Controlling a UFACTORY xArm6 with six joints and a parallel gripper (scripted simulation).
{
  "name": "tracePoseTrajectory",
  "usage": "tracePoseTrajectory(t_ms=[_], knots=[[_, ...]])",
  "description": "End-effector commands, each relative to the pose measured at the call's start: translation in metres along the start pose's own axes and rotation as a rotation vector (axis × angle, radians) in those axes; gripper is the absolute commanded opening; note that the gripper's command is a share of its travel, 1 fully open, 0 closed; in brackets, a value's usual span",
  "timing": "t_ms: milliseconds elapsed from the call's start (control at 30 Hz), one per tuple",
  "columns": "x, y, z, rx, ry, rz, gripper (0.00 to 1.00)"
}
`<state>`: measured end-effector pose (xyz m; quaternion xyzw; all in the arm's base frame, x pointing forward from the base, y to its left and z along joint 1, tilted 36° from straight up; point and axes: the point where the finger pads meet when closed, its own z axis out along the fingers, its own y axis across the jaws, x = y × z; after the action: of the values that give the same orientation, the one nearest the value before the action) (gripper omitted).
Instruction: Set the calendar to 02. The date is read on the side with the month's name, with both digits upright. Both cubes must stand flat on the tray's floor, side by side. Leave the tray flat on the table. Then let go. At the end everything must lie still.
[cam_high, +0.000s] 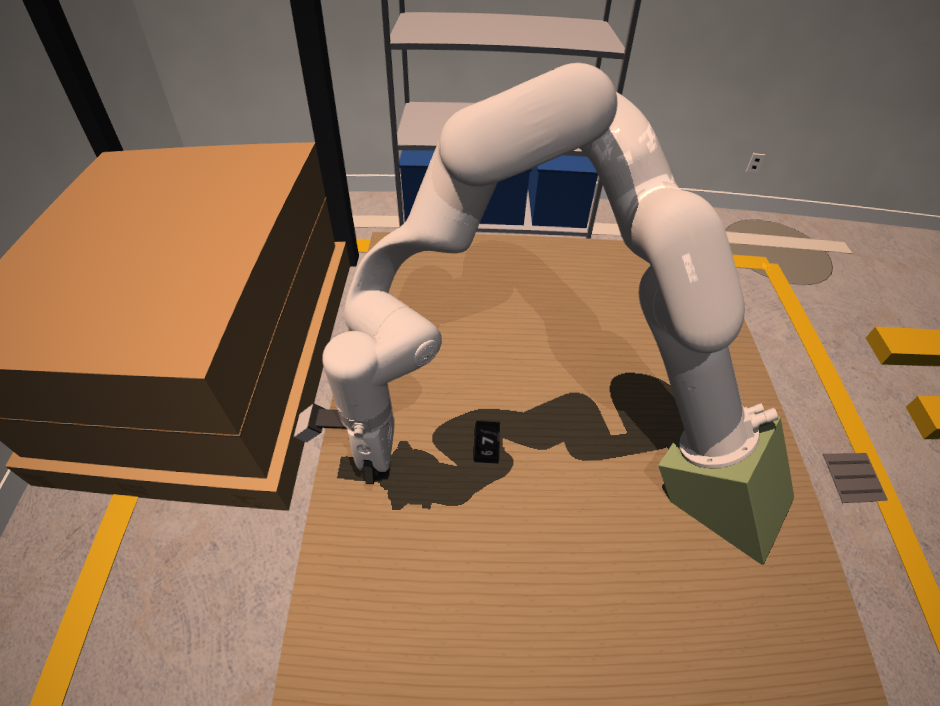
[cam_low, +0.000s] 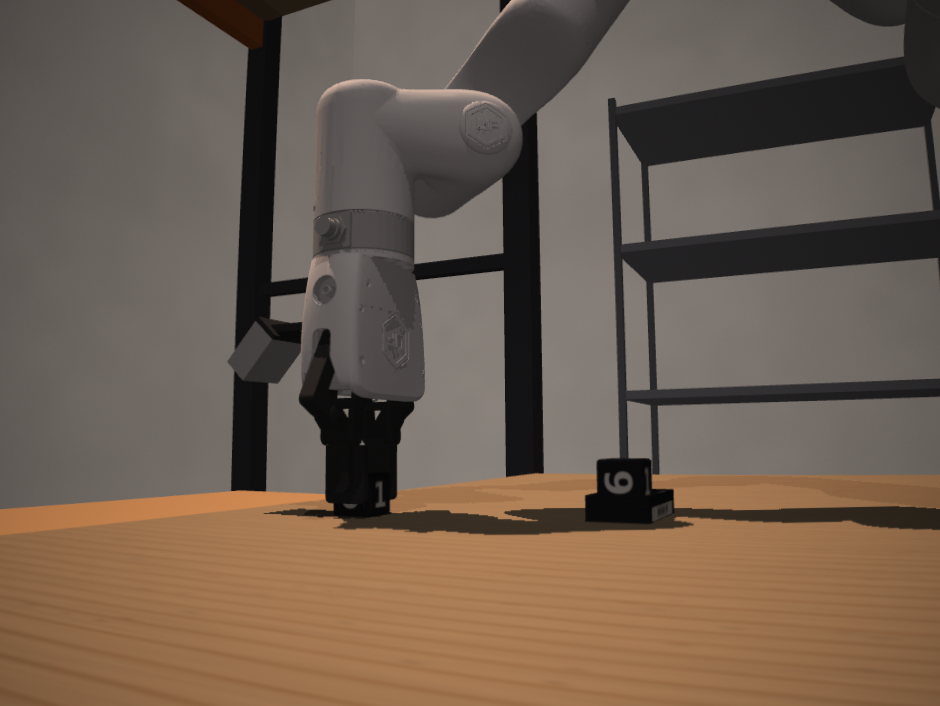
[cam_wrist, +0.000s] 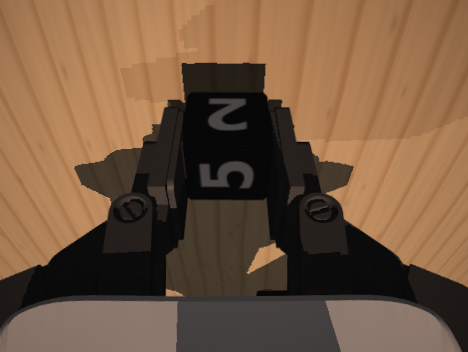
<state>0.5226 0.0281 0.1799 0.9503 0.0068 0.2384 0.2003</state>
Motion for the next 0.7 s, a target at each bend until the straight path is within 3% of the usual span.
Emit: tracePoseTrajectory(t_ms=[0, 200, 333, 367, 667], knots=[[0.0014, -0.0001, -0.0012, 0.001, 0.003, 0.001, 0.35], [0.0014, -0.0001, -0.0012, 0.001, 0.003, 0.001, 0.43], [0.0014, -0.0001, -0.0012, 0.001, 0.003, 0.001, 0.43], [0.0014, -0.0001, -0.0012, 0.001, 0.003, 0.001, 0.47], [0.0014, -0.0001, -0.0012, 0.001, 0.003, 0.001, 0.47]])
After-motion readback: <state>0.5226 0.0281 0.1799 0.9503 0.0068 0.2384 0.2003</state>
